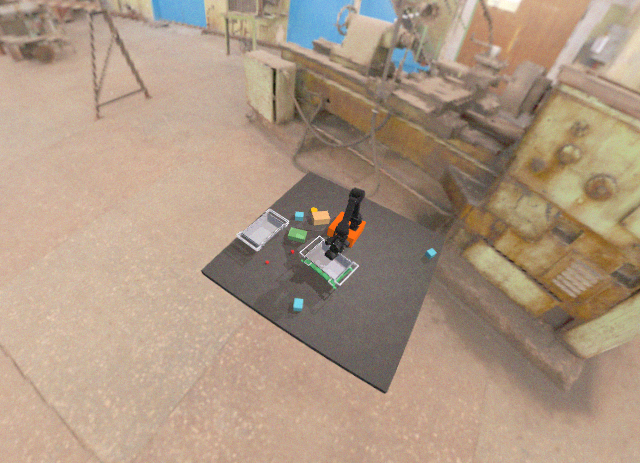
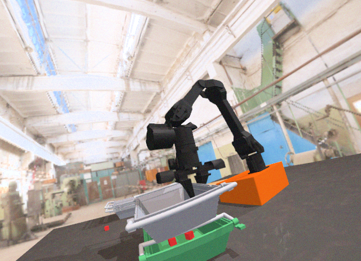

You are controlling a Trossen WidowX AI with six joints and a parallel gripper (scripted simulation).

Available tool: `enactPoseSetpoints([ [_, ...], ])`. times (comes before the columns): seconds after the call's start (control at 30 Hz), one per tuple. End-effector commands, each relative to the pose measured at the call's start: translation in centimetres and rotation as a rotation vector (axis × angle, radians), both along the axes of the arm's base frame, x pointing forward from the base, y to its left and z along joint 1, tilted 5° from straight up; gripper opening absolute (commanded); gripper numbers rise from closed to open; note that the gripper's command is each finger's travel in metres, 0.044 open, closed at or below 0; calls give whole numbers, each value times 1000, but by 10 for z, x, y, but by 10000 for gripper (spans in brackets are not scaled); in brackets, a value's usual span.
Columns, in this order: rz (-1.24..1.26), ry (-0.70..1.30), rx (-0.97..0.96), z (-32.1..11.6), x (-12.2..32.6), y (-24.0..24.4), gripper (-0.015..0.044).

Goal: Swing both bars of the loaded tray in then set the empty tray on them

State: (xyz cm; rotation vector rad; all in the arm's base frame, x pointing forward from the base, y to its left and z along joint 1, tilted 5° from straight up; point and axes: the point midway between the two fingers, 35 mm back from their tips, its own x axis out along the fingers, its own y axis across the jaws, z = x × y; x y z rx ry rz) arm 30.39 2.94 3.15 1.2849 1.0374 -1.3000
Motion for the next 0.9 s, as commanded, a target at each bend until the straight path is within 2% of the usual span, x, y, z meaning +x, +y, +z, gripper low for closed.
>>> enactPoseSetpoints([
  [0.0,-3,32,2,-7,-6,0,0],
  [0.87,-1,7,0,-2,-1,0,0],
])
